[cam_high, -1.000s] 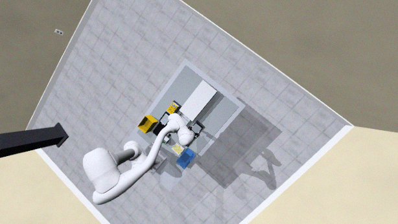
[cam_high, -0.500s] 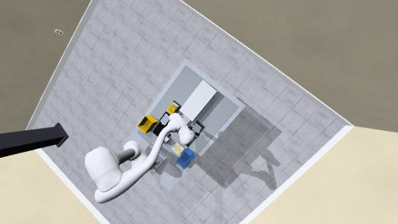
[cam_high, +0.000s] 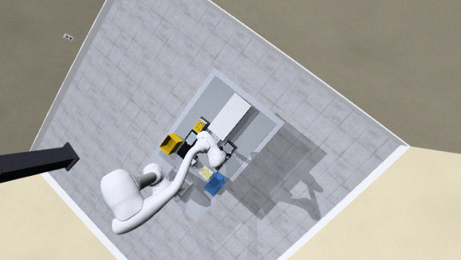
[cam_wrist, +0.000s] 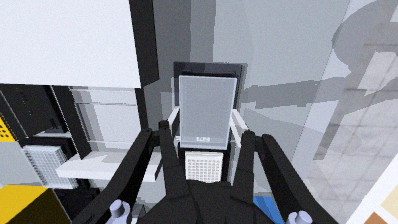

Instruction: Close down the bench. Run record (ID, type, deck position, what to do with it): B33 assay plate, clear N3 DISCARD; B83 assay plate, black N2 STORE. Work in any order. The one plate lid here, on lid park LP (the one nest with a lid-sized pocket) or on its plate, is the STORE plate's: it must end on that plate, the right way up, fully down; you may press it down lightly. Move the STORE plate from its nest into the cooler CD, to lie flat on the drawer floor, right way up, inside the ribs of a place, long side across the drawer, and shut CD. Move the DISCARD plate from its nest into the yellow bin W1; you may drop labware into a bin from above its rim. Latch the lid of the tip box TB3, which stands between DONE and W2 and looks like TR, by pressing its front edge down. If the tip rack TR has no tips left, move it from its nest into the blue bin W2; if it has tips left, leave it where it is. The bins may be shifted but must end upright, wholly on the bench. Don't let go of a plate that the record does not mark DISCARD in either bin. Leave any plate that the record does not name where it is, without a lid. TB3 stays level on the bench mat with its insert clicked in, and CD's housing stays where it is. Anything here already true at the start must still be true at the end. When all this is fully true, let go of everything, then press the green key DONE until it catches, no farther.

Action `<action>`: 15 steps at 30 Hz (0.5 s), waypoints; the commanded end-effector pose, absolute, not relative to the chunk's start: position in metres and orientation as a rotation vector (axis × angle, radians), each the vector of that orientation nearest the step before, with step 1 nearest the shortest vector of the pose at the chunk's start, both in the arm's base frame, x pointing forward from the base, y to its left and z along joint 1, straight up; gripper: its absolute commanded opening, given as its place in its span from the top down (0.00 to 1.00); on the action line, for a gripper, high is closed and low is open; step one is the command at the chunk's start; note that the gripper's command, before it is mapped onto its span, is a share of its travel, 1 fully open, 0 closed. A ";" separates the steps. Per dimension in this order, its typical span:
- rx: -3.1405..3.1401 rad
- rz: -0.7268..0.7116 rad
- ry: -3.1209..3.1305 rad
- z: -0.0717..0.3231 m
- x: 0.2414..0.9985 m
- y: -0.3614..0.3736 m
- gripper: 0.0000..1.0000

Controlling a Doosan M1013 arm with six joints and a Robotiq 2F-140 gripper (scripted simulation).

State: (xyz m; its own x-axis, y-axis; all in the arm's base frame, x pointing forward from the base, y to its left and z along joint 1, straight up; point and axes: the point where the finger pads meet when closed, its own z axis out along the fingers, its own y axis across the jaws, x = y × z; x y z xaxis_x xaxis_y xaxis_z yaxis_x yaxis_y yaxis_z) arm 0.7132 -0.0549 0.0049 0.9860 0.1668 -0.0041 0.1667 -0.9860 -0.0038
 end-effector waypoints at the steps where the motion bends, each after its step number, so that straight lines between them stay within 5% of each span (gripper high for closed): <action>1: -3.127 0.007 -0.263 0.000 0.713 -0.055 1.00; 15: -3.127 0.007 -0.263 -0.010 0.713 -0.055 1.00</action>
State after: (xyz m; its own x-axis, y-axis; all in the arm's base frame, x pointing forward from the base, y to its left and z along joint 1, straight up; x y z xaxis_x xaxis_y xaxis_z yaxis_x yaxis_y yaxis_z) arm 0.7132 -0.0548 -0.0097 0.9860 0.1668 -0.0041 0.1667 -0.9860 -0.0038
